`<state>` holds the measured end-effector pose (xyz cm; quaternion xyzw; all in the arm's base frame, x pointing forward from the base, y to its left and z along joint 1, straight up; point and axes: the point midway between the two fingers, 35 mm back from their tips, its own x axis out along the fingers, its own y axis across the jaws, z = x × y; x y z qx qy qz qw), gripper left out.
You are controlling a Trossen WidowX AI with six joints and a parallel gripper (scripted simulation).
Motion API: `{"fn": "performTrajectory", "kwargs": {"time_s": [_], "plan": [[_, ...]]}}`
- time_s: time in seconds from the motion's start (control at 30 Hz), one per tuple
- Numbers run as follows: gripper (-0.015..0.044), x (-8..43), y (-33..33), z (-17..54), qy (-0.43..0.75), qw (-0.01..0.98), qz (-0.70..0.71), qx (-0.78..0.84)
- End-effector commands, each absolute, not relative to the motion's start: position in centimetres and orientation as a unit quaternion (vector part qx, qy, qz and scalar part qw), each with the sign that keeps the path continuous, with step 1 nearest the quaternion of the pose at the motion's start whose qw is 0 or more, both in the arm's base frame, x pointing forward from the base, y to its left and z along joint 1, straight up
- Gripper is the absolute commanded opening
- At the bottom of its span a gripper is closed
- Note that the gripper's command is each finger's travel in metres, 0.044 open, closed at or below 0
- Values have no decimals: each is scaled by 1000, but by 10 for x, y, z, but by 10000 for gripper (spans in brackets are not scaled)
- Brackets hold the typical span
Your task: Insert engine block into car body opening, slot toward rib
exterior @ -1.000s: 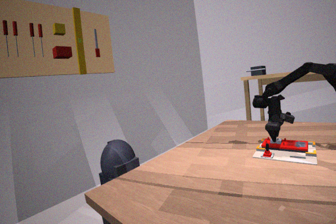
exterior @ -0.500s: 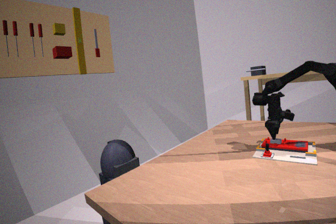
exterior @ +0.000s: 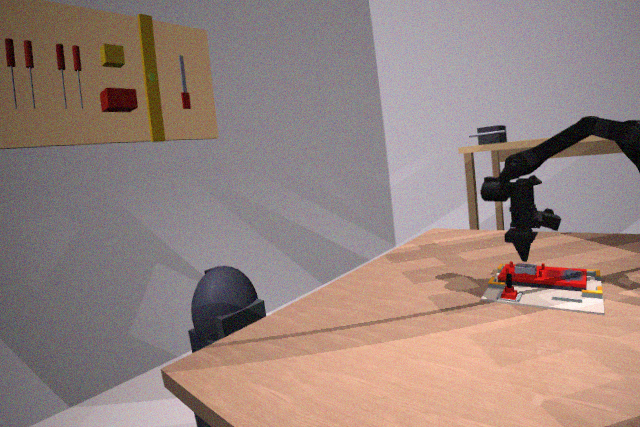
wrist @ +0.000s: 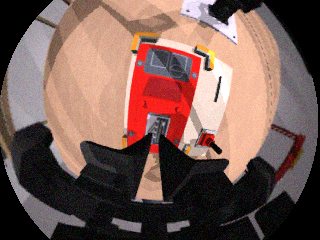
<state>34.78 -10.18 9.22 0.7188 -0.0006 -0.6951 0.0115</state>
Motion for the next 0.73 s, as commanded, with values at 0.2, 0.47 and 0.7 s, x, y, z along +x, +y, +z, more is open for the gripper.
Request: {"fn": "performTrajectory", "kwargs": {"time_s": [0.2,0.47,0.7], "plan": [[0,347,-101,92,0,10,-696,718],[0,347,-101,92,0,10,-696,718],[131,347,-101,92,0,10,-696,718]]}}
